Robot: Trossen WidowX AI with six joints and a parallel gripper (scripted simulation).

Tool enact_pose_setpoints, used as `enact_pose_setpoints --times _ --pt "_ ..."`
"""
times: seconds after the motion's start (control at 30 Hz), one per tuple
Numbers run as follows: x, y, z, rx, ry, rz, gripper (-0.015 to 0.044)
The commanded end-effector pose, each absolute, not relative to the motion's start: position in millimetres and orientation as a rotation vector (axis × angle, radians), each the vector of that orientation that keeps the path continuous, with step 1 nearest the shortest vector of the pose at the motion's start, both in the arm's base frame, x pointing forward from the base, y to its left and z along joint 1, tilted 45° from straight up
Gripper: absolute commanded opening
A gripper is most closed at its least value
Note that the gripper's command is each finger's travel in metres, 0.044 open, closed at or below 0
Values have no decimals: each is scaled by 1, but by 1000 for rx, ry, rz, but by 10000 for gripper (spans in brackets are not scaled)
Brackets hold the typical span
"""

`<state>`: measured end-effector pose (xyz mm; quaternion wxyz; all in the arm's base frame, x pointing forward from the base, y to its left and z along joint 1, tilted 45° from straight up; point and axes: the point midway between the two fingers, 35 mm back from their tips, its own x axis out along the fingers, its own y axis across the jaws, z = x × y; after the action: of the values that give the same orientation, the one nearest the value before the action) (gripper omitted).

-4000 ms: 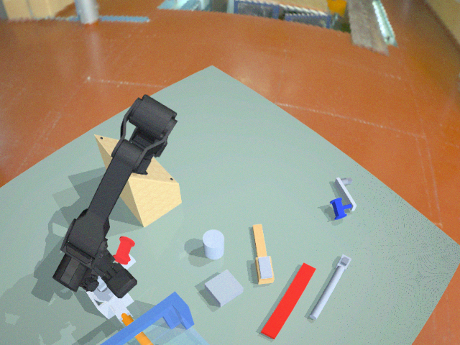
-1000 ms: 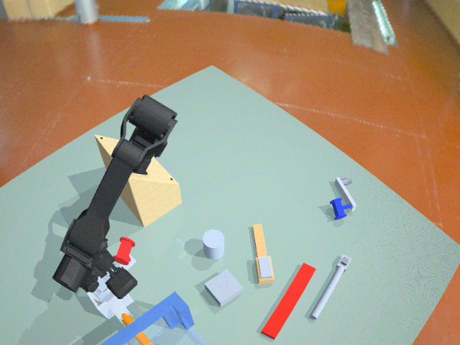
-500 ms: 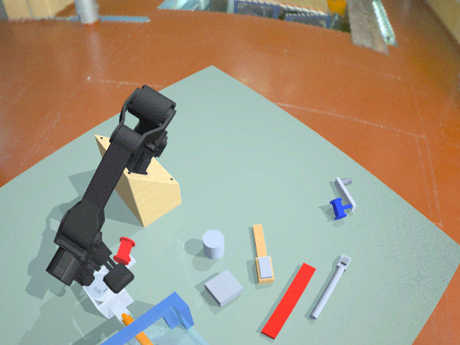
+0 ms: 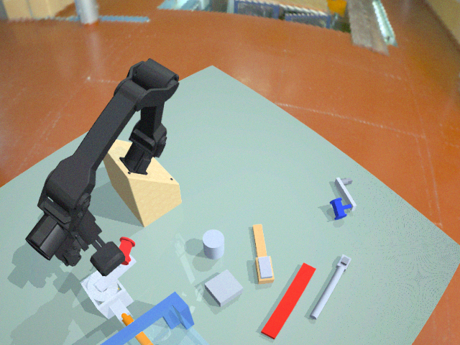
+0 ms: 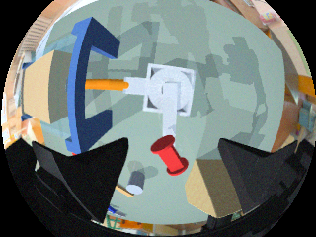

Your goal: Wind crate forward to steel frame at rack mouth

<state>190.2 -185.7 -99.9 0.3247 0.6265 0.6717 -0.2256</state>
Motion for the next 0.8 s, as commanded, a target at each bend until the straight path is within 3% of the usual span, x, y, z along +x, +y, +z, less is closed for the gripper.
enact_pose_setpoints --times 0.0,0.43,0.77 --pt "191 -186 -99 1641 1756 -592 335" --pt "191 -186 -99 1641 1756 -592 0" --pt "191 -186 -99 1641 1756 -592 0"
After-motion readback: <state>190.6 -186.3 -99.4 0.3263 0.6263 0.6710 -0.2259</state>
